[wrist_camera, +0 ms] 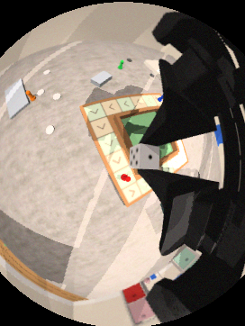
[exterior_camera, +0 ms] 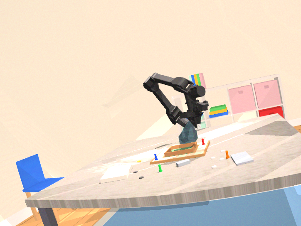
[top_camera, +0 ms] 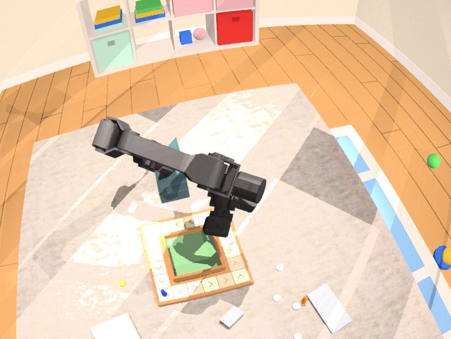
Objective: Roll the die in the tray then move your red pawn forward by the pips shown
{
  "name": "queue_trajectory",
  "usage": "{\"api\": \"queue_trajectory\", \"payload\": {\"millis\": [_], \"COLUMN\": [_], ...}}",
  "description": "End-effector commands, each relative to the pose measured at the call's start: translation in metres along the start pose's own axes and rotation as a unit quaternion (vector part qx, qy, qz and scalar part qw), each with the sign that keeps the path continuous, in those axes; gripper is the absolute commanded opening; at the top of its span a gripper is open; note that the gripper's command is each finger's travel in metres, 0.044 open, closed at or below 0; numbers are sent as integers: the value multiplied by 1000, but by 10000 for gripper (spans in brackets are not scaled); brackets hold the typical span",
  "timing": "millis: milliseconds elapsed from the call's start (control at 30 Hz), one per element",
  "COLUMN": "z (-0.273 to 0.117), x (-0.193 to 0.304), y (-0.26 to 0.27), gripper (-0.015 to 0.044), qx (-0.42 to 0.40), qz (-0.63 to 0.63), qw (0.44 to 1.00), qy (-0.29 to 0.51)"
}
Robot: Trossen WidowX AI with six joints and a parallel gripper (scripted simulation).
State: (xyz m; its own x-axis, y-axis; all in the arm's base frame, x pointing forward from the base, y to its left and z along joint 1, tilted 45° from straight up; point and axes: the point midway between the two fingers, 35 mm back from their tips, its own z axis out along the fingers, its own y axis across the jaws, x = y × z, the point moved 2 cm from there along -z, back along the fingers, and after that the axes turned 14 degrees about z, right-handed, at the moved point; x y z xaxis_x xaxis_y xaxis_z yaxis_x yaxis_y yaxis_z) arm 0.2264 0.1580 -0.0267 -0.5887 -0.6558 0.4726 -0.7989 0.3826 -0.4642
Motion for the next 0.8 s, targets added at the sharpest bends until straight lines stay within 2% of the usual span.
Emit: {"api": "queue_trajectory", "payload": {"millis": [0, 600, 767], "z": [5, 25, 27], "x": [10, 59, 64], "y": [-18, -88, -93], "gripper": [0, 0, 0], "qx": [3, 10, 11], "qz": [-45, -227, -241], "qw": [999, 974, 970], "qy": [2, 20, 23]}}
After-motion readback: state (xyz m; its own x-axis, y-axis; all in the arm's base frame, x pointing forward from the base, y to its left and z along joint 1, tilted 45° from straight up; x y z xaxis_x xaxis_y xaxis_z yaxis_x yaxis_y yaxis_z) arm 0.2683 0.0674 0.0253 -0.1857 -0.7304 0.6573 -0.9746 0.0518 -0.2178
